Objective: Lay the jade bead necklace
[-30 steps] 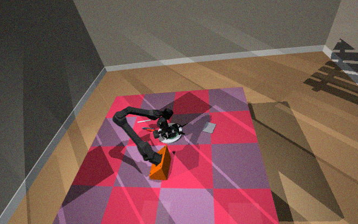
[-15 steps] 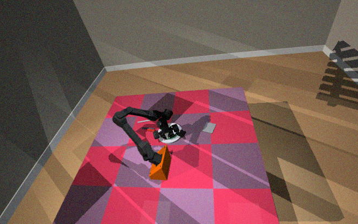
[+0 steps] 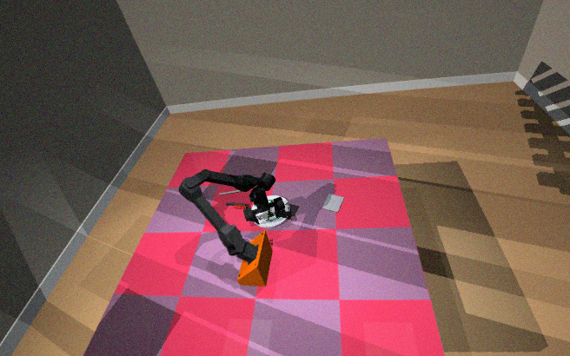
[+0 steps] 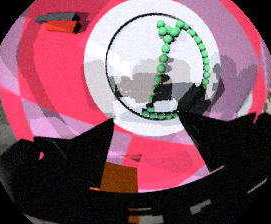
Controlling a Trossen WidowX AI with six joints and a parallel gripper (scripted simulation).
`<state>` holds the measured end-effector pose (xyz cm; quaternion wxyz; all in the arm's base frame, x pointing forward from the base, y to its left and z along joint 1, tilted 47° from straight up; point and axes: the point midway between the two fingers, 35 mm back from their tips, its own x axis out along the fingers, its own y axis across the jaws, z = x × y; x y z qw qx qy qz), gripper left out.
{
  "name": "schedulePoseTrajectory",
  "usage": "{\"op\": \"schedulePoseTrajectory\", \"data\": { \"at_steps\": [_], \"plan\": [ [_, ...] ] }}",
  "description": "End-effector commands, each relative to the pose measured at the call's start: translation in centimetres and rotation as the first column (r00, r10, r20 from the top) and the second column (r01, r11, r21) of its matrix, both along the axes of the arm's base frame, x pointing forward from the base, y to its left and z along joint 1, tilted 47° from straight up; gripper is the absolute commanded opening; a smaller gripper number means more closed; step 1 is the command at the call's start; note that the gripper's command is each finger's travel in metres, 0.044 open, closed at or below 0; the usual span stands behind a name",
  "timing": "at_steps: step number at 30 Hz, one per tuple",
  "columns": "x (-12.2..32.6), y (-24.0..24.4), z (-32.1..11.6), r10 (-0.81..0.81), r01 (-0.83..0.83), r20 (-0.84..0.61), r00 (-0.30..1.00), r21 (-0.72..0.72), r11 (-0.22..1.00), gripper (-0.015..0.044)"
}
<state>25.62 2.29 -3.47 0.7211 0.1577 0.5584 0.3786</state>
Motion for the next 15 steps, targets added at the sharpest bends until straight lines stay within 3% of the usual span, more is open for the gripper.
{"op": "schedulePoseTrajectory", "data": {
  "at_steps": [1, 14, 15],
  "plan": [
    [0.05, -0.11, 0.12, -0.002, 0.002, 0.005, 1.000, 0.004, 1.000, 0.0440],
    [0.05, -0.11, 0.12, -0.002, 0.002, 0.005, 1.000, 0.004, 1.000, 0.0440],
    [0.18, -0.15, 0.14, -0.008, 0.008, -0.002, 1.000, 0.005, 1.000, 0.0414]
  ]
}}
